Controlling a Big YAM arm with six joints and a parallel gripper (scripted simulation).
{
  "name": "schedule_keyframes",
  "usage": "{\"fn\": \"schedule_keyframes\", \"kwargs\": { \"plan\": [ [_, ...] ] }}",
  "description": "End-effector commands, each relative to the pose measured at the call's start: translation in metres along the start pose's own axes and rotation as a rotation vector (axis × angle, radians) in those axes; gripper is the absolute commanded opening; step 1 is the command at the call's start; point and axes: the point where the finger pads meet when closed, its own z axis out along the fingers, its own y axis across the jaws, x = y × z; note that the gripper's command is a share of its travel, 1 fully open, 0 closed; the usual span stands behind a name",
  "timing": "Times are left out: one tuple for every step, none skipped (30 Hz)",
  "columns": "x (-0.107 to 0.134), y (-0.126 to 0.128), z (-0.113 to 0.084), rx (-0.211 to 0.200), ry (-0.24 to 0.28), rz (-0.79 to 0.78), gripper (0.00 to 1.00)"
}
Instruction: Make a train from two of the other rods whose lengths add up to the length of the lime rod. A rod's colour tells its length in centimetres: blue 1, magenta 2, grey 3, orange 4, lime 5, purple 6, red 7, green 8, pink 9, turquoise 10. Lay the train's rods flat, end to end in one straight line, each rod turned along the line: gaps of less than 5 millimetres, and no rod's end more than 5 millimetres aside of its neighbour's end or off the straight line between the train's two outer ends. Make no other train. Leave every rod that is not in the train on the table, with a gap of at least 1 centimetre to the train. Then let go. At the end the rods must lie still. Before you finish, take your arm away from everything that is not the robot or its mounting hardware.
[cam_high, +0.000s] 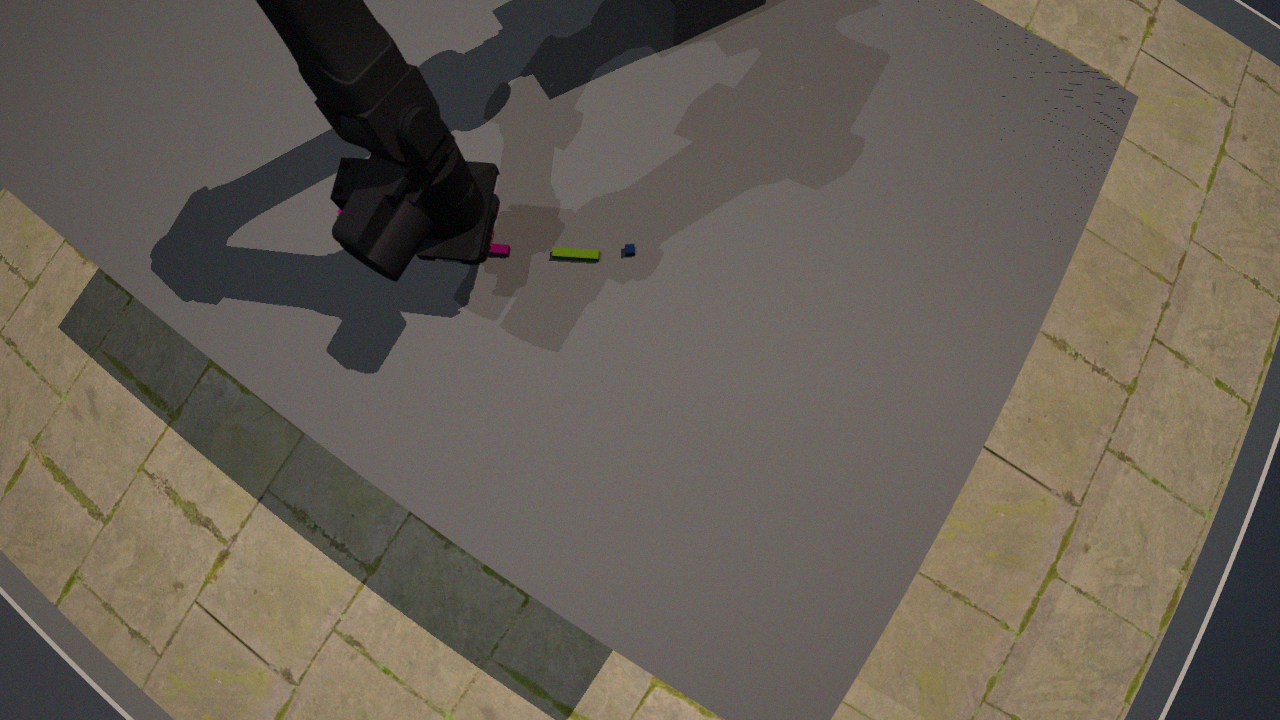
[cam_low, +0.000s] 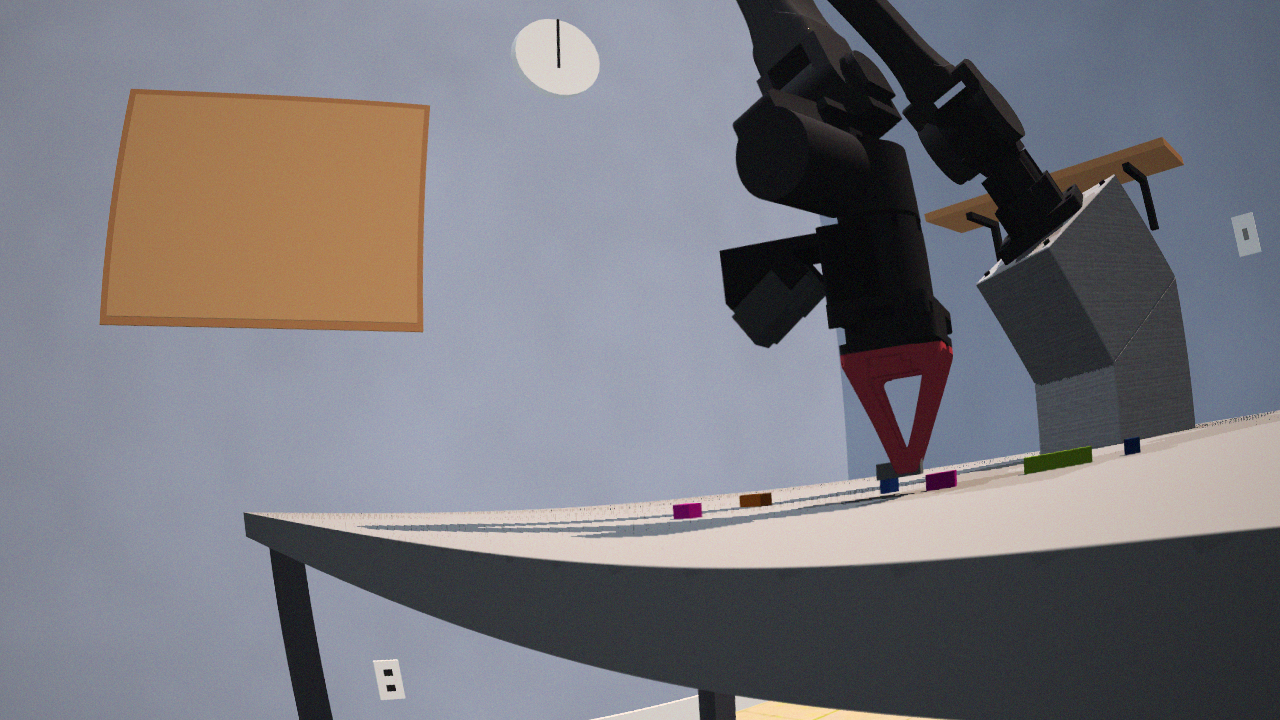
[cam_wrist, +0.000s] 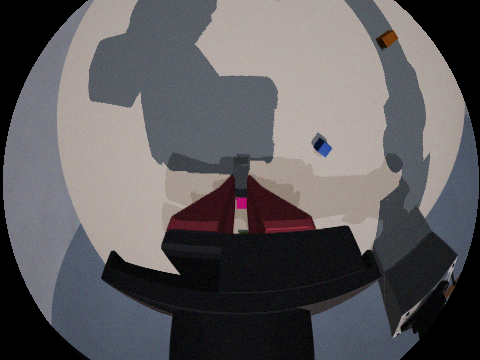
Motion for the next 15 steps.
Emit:
{"fn": "schedule_keyframes", "kwargs": {
  "plan": [
    [-0.0047,-0.0003,0.0051,-0.001,-0.005,0.001,0.03],
    [-0.0047,-0.0003,0.0051,-0.001,-0.005,0.001,0.03],
    [-0.0047,-0.0003,0.0051,-0.001,-0.005,0.001,0.03],
    [-0.0038,-0.0013,0.0056,0.006,-0.002,0.0,0.03],
    [-0.0054,0.0012,0.0064,-0.003,-0.006,0.002,0.03],
    [-0.0059,0.0023,0.0072,-0.005,-0.007,0.002,0.03],
    [-0.0063,0.0032,0.0079,-0.007,-0.008,0.002,0.03],
    [-0.0067,0.0041,0.0087,-0.008,-0.008,0.003,0.03],
    [-0.0071,0.005,0.0094,-0.009,-0.009,0.003,0.03],
    [-0.0074,0.0055,0.0102,-0.01,-0.009,0.004,0.03],
    [-0.0073,0.0054,0.0109,-0.01,-0.009,0.004,0.03],
    [-0.0073,0.0053,0.0115,-0.01,-0.009,0.004,0.03],
    [-0.0071,0.0047,0.0121,-0.009,-0.009,0.004,0.03],
    [-0.0064,0.0036,0.0126,-0.007,-0.008,0.004,0.03],
    [-0.0051,0.0021,0.0128,-0.003,-0.005,0.001,0.03]
  ]
}}
